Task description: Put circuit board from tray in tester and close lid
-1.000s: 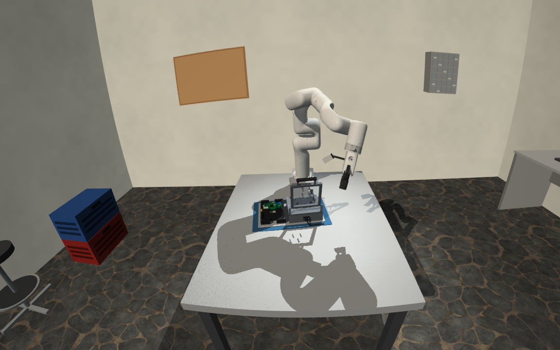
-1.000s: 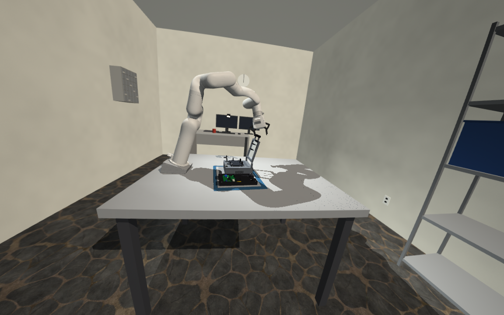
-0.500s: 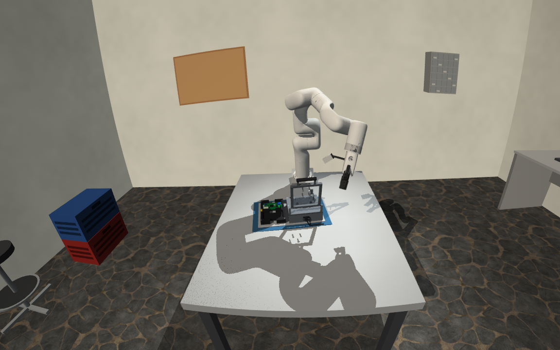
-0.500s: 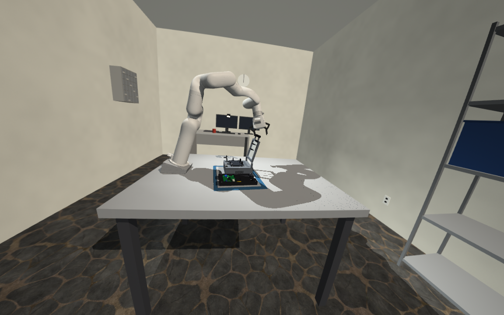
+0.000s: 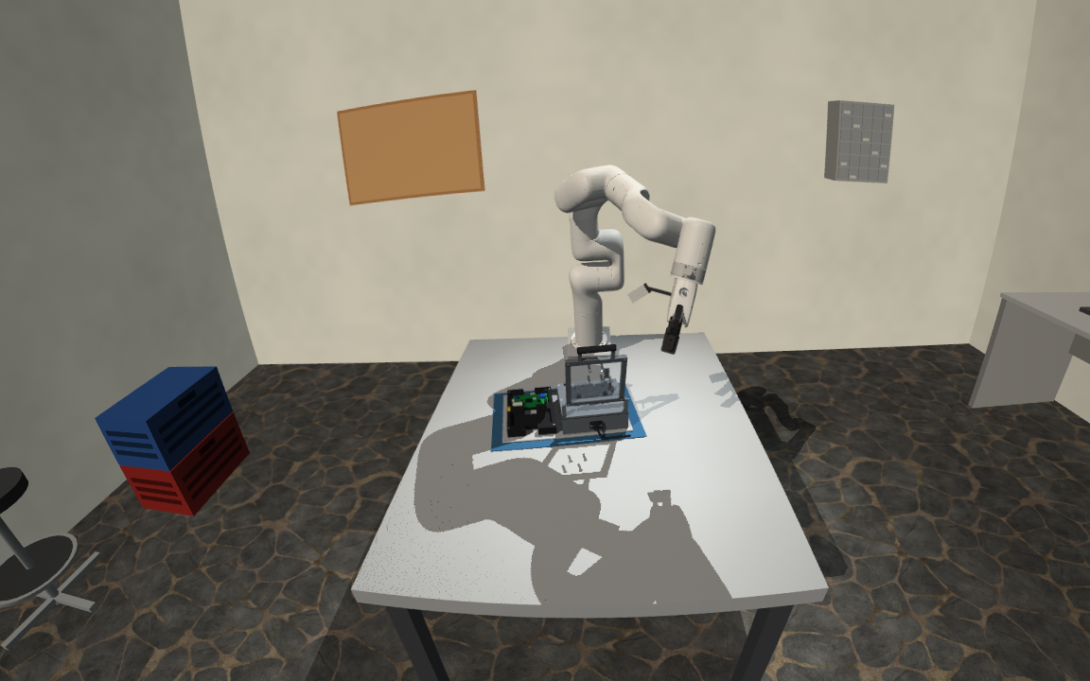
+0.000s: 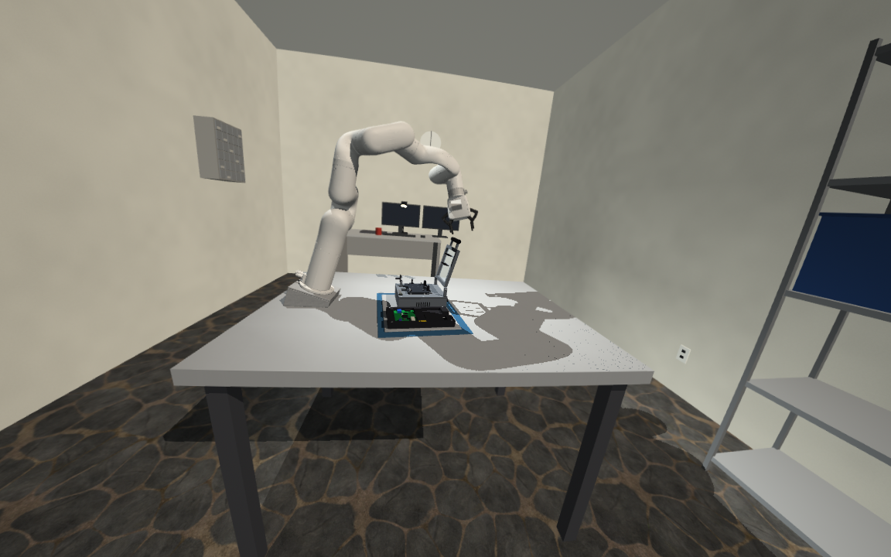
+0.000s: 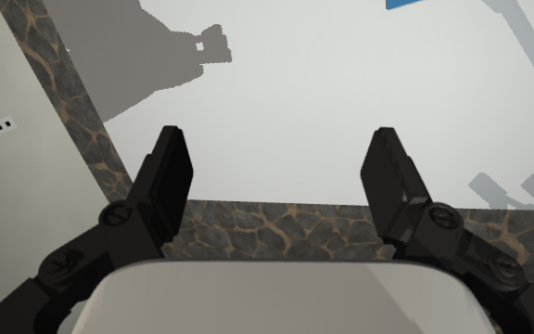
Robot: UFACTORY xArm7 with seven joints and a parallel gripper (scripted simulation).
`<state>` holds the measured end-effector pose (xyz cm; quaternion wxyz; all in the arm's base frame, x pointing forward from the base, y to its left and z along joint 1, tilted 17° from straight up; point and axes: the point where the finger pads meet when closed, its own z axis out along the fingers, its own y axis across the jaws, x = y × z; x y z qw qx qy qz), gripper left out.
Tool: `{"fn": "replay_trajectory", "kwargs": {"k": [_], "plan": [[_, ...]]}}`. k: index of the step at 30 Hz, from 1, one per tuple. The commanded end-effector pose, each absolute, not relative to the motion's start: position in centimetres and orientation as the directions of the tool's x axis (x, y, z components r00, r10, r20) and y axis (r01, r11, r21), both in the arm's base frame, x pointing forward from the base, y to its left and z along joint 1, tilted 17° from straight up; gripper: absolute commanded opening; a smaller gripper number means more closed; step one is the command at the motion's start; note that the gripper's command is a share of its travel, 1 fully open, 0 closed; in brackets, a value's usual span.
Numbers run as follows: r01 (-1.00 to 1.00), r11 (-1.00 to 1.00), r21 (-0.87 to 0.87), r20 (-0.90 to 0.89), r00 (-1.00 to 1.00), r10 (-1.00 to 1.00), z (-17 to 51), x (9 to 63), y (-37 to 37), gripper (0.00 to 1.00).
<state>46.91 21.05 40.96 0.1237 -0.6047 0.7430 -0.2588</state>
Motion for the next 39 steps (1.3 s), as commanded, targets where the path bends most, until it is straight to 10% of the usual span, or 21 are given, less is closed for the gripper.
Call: {"fn": "replay_trajectory", "kwargs": {"k": [1, 39], "plan": [[-0.834, 0.135, -0.536, 0.128, -0.239, -0.963, 42.9, 46.4, 21.0, 1.00], [-0.847, 0.096, -0.523, 0.198, -0.230, -0.953, 52.0, 43.1, 15.5, 1.00]]}}
